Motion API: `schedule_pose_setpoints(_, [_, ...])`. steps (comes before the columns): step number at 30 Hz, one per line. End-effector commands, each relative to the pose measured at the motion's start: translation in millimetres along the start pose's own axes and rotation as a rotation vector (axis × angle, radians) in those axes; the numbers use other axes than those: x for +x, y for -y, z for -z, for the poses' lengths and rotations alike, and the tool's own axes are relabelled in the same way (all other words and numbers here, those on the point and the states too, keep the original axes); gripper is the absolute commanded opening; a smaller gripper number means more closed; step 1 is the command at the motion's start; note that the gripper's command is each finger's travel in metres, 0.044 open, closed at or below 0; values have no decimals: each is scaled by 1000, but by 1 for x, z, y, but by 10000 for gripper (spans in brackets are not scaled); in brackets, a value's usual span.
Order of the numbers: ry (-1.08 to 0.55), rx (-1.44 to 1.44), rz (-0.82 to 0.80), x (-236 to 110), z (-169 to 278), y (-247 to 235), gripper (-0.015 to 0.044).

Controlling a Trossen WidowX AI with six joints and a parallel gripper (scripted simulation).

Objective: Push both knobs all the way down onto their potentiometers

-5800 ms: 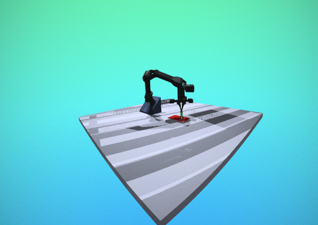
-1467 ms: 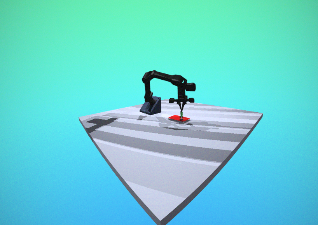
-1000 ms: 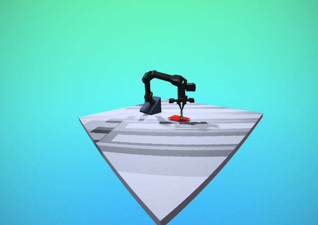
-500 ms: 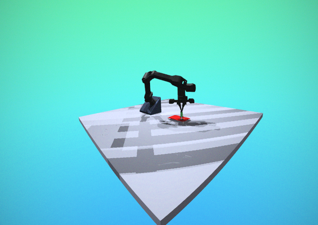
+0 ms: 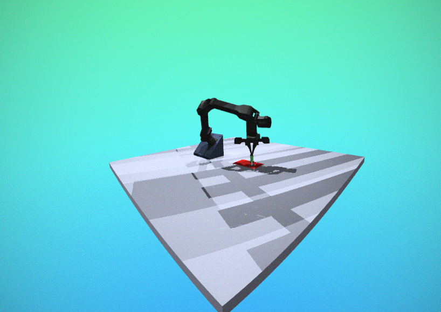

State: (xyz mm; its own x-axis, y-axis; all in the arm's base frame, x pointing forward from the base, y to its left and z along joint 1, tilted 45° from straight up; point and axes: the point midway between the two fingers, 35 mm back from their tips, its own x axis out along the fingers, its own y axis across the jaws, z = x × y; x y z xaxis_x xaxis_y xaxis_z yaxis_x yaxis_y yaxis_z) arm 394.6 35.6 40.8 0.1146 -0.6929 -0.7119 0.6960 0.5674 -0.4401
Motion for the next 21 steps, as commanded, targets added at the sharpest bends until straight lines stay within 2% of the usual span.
schedule_pose_setpoints(1, [1,-6,6,0,1,0,0])
schedule_pose_setpoints(21, [1,-6,6,5,1,0,0])
